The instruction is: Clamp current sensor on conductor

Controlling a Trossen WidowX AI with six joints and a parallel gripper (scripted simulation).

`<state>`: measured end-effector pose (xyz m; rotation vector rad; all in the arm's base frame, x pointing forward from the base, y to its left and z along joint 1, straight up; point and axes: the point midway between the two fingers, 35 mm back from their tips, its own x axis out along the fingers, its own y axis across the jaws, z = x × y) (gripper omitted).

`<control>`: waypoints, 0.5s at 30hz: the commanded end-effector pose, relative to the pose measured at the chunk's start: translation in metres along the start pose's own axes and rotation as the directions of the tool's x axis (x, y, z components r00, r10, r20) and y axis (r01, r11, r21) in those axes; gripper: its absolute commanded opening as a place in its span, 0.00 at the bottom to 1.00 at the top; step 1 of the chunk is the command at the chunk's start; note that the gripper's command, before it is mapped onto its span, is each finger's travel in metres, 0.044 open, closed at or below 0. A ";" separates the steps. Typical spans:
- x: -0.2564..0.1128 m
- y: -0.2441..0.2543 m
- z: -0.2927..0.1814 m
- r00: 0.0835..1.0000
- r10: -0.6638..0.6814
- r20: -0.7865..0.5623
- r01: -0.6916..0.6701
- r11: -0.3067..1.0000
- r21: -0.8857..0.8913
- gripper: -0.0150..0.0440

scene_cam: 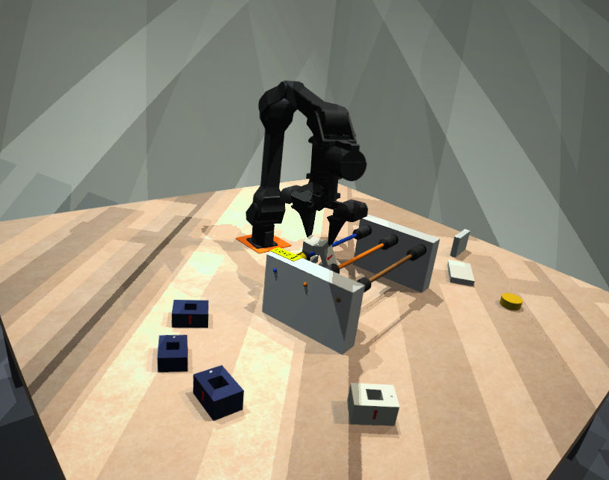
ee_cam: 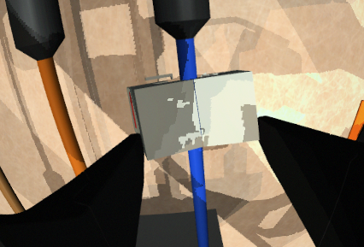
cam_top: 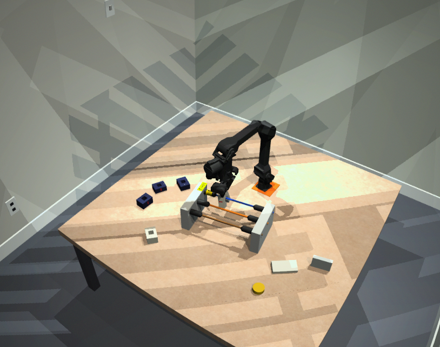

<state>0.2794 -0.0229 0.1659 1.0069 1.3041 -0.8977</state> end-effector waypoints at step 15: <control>-0.001 -0.001 0.001 1.000 0.006 0.003 -0.006 1.000 0.001 1.00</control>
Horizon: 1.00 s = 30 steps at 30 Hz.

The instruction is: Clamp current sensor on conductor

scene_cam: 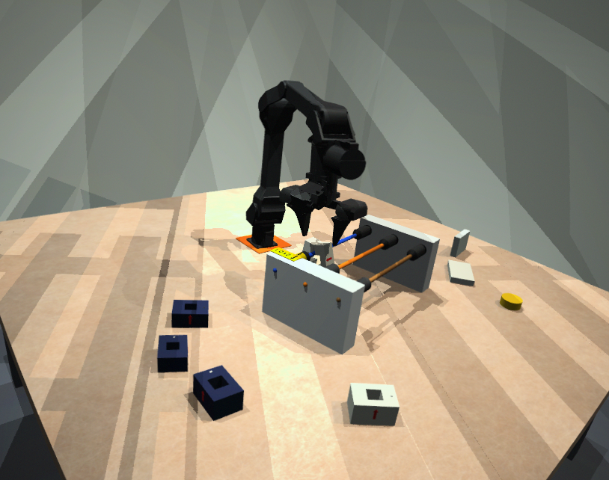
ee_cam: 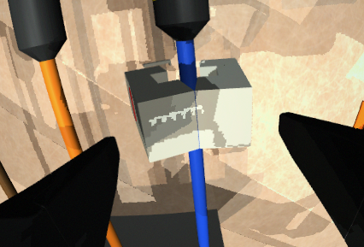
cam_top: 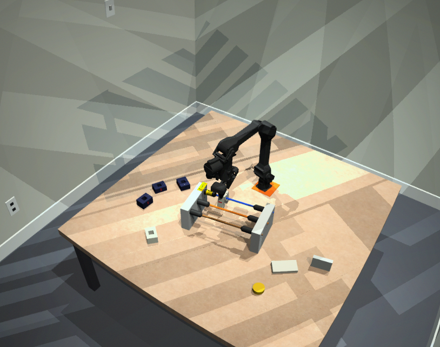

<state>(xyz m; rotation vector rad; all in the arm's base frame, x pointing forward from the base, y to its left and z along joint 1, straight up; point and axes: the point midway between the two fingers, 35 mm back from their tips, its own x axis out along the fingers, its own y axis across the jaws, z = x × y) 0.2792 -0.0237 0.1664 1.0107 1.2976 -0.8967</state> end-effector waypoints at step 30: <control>0.053 0.001 0.005 0.999 0.035 0.012 -0.035 0.999 0.002 1.00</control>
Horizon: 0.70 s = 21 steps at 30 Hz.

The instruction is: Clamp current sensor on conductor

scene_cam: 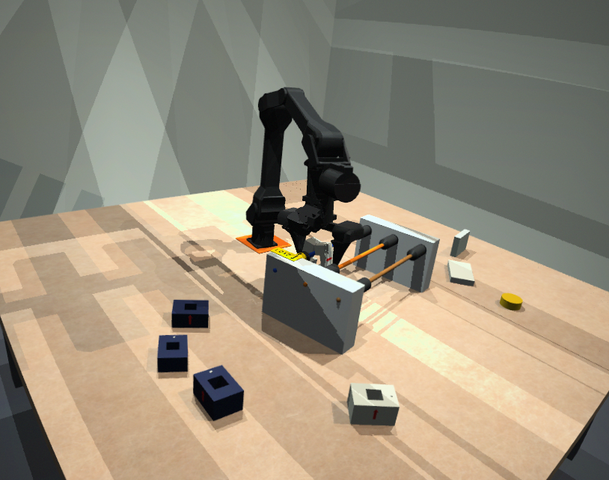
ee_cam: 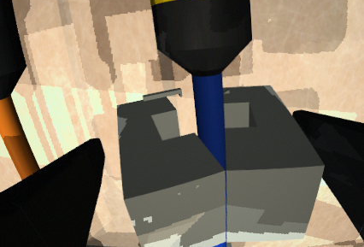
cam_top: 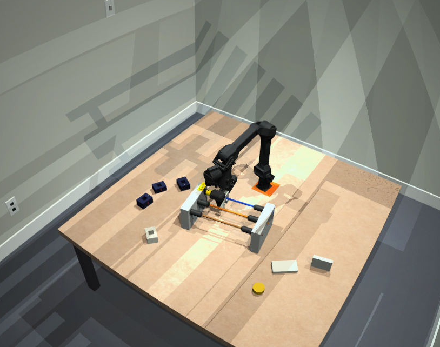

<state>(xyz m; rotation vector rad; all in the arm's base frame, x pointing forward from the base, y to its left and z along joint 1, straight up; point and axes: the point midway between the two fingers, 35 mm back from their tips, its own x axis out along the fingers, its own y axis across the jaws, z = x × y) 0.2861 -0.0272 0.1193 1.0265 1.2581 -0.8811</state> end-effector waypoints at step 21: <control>0.011 -0.001 0.000 1.000 -0.001 -0.001 0.001 1.000 -0.001 0.84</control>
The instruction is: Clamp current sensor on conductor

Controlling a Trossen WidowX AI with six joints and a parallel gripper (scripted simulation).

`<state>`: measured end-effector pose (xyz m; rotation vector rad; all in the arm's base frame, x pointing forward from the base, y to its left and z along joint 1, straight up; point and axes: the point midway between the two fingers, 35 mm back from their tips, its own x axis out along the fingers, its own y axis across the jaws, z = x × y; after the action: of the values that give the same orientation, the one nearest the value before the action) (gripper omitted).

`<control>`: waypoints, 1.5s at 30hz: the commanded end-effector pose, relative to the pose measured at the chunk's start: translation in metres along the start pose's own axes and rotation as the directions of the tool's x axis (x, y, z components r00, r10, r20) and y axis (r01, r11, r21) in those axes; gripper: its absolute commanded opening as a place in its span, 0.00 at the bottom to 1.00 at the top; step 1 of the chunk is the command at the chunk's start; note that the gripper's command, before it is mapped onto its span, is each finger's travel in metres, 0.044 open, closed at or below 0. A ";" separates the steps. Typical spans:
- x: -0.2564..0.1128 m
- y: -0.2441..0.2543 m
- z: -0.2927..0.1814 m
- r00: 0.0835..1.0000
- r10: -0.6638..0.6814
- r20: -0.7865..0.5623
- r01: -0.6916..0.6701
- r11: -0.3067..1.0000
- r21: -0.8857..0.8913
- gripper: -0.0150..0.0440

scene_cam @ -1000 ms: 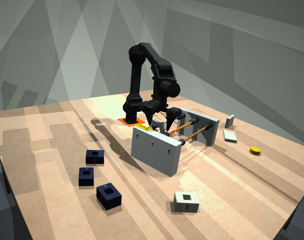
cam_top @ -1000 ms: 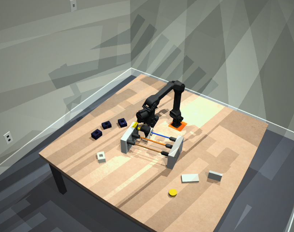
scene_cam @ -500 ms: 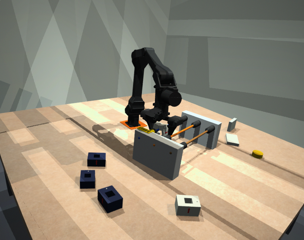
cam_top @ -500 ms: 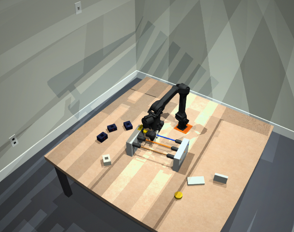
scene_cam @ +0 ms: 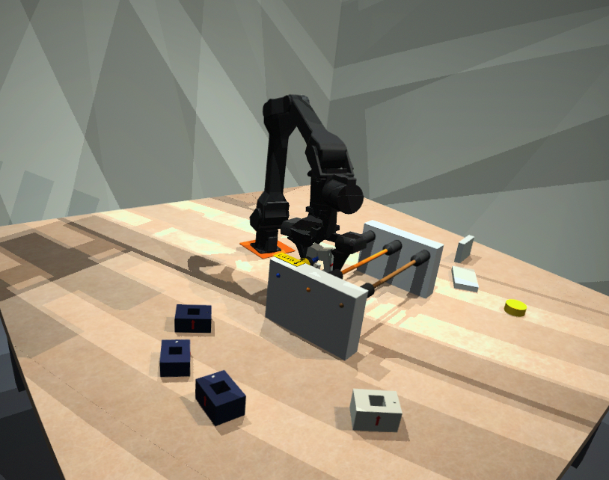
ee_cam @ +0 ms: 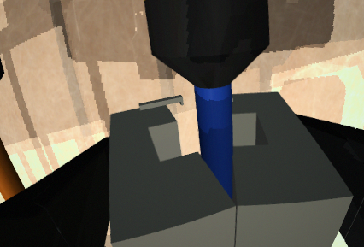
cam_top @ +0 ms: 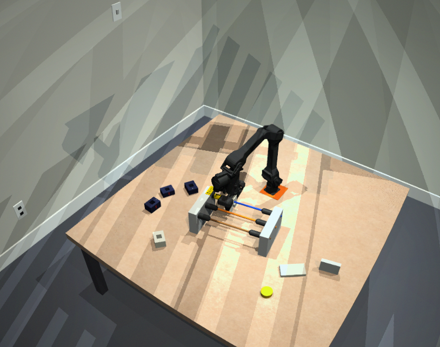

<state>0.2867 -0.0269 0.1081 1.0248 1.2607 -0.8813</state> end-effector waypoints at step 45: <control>-0.001 0.000 0.000 1.000 0.001 0.000 -0.001 1.000 0.000 0.25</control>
<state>0.2867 -0.0269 0.1081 1.0248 1.2606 -0.8812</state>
